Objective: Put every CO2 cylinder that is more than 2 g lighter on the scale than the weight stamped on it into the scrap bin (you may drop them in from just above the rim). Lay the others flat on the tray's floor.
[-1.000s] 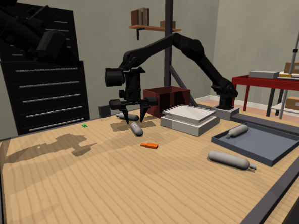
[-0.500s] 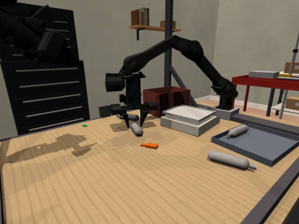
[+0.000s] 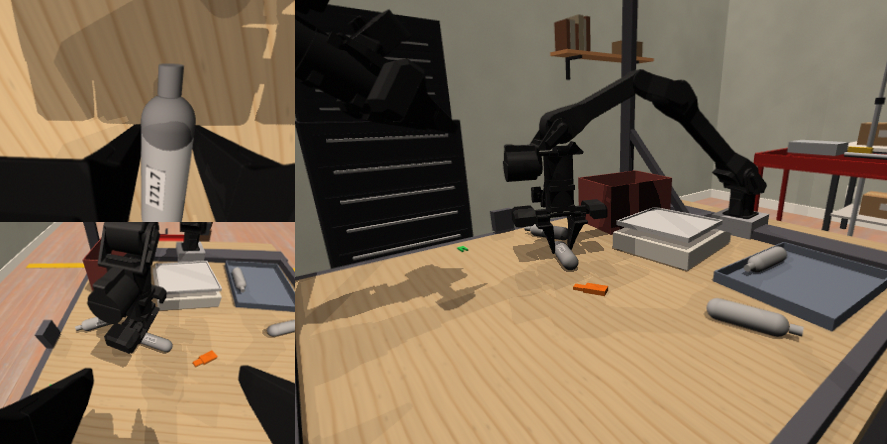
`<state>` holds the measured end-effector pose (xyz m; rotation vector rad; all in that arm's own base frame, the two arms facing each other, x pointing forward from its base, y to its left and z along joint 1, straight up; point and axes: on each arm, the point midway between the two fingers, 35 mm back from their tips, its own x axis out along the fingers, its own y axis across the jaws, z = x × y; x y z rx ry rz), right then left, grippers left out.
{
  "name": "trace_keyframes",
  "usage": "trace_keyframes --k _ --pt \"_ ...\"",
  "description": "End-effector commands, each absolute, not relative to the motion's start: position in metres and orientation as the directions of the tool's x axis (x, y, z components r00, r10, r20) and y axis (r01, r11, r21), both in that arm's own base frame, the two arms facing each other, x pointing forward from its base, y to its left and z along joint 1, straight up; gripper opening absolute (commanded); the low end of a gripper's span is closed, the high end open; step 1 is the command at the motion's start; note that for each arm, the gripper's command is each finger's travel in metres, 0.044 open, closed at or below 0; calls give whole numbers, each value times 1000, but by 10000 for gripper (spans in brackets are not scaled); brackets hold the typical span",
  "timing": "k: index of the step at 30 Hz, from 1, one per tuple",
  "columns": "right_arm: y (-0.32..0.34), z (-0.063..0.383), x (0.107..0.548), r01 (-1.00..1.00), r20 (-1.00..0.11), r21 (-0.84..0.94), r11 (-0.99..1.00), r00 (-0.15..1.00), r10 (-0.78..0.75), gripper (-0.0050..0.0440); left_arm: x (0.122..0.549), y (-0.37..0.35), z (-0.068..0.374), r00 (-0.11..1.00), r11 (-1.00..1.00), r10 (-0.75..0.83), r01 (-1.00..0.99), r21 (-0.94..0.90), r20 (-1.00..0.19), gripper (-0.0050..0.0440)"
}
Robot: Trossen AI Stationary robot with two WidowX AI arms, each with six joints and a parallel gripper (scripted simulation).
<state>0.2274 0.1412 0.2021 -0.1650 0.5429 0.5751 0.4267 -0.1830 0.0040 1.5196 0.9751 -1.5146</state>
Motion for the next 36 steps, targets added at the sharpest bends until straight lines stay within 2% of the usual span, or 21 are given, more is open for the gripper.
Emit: trace_keyframes --k 1,5,10,16,24,30,36 --pt "141 208 228 -556 -517 -1 831 712 475 440 430 -185 14 26 -419 -11 908 28 -1000 135" --pt "141 208 228 -556 -517 -1 831 712 475 440 430 -185 14 26 -419 -11 908 28 -1000 108" --pt "141 208 228 -556 -517 -1 831 712 475 440 433 -186 43 51 -420 -22 906 56 -998 0" --pt "141 208 228 -556 -517 -1 831 712 475 440 431 -185 79 51 -420 -22 906 56 -998 -3" --pt "143 217 236 -546 -509 0 838 721 470 440 429 -184 66 27 -511 -11 859 28 -1000 -5" --pt "155 236 274 -518 -507 0 856 737 446 440 426 -183 67 40 -770 -9 637 32 -999 -50" --pt "165 245 305 -500 -505 0 866 747 432 440 426 -183 65 41 -883 -10 469 28 -999 -50"
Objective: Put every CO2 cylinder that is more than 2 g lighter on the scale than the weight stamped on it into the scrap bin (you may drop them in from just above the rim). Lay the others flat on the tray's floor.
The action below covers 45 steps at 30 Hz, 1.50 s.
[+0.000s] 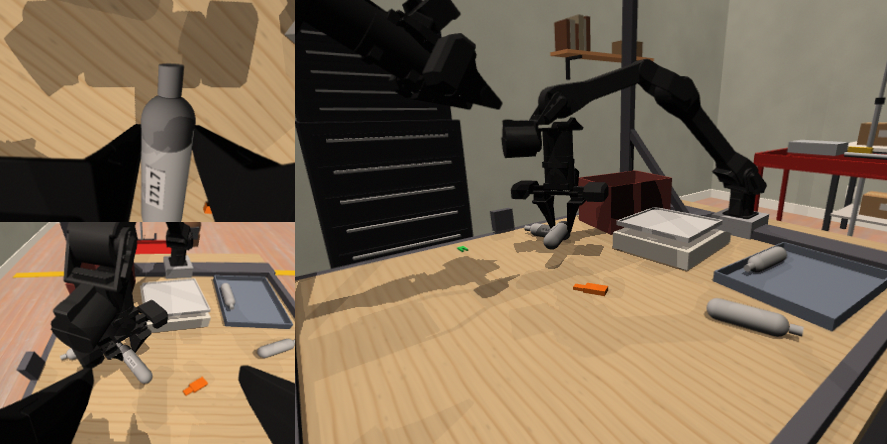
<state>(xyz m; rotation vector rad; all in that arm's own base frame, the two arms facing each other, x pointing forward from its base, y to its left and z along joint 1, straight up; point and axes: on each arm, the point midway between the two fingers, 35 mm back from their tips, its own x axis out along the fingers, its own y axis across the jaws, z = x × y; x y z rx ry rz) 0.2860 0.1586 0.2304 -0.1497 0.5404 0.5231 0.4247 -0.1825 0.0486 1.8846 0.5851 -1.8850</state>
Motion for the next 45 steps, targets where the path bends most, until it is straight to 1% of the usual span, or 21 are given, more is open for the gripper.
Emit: trace_keyframes --k 1,7,12,14,19,21,26,27,30,35,39,45 --pt "168 247 315 -492 -505 0 871 751 425 440 426 -183 64 42 -908 -9 417 26 -999 -50" --pt "182 251 371 -459 -502 0 889 768 397 440 425 -183 61 45 -991 -10 135 16 -999 -50" --pt "190 248 408 -438 -500 0 899 778 379 440 425 -182 59 47 -1000 -10 -21 9 -999 -50" --pt "192 246 417 -434 -500 0 901 781 376 440 425 -182 59 48 -999 -10 -52 8 -999 -50" --pt "194 243 428 -429 -499 0 904 783 371 440 424 -182 59 46 -998 -9 -69 6 -999 -50" --pt "195 243 430 -428 -499 0 904 783 371 440 429 -184 69 65 -997 -17 -70 13 -998 -50" --pt "196 239 431 -430 -507 0 903 778 371 440 428 -184 98 64 -997 -17 -70 13 -998 -50" --pt "196 239 431 -430 -507 0 903 778 371 440 427 -183 97 48 -998 -10 -68 7 -999 -50" --pt "195 239 428 -433 -507 -1 901 777 373 440 420 -179 123 39 -998 -8 -66 5 -999 -50" --pt "195 239 428 -433 -507 -1 901 777 373 440 417 -177 124 39 -998 -8 -67 5 -999 -50" --pt "195 239 428 -433 -507 -1 901 777 373 440 404 -169 126 38 -997 -7 -71 5 -999 -50" --pt "195 239 428 -433 -507 -1 901 777 373 440 369 -146 126 36 -997 -6 -82 3 -999 -50"
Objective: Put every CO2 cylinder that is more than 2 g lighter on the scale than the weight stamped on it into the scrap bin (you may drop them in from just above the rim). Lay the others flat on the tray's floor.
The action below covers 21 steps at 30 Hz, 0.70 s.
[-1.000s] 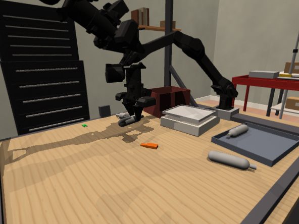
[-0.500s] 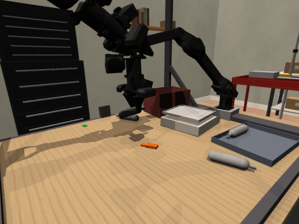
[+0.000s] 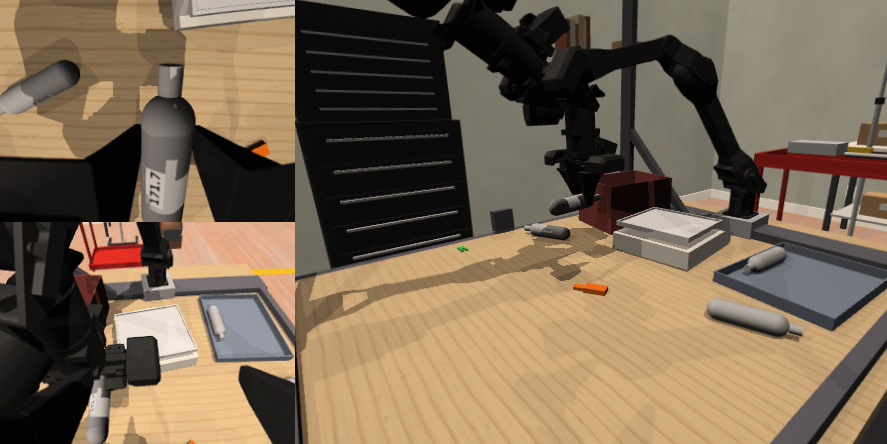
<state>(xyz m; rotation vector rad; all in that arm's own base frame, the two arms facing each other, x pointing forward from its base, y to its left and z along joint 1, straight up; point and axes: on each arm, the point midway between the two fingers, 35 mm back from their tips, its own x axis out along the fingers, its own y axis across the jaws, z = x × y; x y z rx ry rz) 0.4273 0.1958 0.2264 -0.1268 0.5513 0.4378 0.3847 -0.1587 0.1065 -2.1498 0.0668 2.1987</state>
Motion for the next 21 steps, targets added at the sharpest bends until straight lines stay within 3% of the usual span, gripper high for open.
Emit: trace_keyframes --k 1,21 --pt "195 239 428 -433 -507 -1 901 777 373 440 362 -142 126 36 -996 -6 -84 3 -999 -50" --pt "195 239 428 -433 -507 -1 901 777 373 440 230 -60 120 29 -992 -2 -123 -2 -1000 -50"
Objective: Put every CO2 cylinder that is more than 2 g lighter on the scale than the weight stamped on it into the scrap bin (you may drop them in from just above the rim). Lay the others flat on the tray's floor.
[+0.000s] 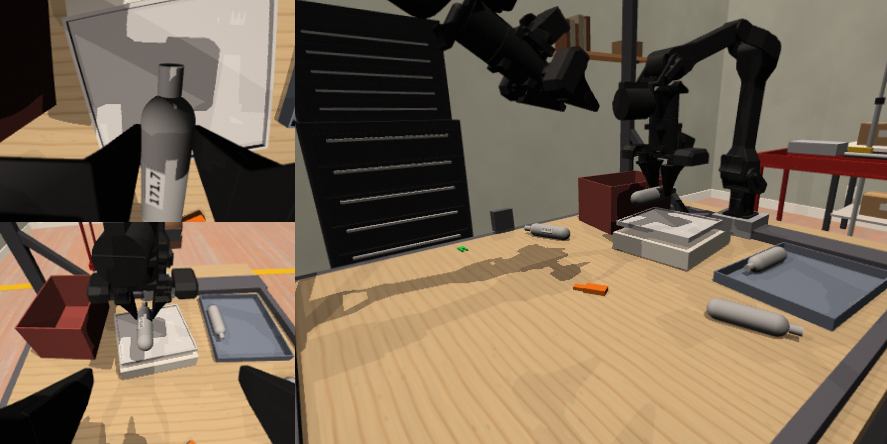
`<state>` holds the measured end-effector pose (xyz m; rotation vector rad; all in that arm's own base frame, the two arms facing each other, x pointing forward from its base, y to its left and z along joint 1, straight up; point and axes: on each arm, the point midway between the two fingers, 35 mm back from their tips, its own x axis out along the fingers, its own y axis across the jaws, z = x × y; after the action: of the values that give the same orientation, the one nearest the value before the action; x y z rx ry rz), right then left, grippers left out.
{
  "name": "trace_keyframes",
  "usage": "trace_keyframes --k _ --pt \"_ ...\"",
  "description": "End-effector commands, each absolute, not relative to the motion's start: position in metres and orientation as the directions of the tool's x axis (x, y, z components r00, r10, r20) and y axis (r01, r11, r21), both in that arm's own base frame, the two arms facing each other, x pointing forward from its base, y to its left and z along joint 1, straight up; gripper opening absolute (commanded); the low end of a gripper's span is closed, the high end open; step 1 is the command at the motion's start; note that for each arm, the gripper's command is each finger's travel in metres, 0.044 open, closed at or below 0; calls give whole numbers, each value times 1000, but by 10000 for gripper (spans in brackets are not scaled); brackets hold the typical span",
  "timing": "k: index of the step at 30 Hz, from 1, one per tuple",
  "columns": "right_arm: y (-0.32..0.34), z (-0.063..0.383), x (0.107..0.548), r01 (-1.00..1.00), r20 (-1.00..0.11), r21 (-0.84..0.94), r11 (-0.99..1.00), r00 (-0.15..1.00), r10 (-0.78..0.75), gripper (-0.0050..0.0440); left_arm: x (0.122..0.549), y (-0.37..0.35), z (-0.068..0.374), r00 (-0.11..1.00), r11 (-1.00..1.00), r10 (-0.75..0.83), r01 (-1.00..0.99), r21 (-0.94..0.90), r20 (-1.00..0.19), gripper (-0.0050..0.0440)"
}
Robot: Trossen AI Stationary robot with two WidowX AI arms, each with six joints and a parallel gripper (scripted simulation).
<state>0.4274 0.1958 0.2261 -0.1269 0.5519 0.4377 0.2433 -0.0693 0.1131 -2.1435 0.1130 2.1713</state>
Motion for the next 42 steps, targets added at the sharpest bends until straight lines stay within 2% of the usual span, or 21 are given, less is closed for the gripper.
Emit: trace_keyframes --k 1,8,42 --pt "195 239 428 -433 -507 -1 901 777 373 440 230 -60 120 29 -992 -2 -123 -2 -1000 -50" --pt "195 239 428 -433 -507 -1 901 777 373 440 213 -49 120 29 -992 -1 -128 -3 -1000 -50" --pt "195 239 428 -433 -507 -1 901 777 373 440 203 -47 79 27 -992 -3 -129 -1 -1000 -50"
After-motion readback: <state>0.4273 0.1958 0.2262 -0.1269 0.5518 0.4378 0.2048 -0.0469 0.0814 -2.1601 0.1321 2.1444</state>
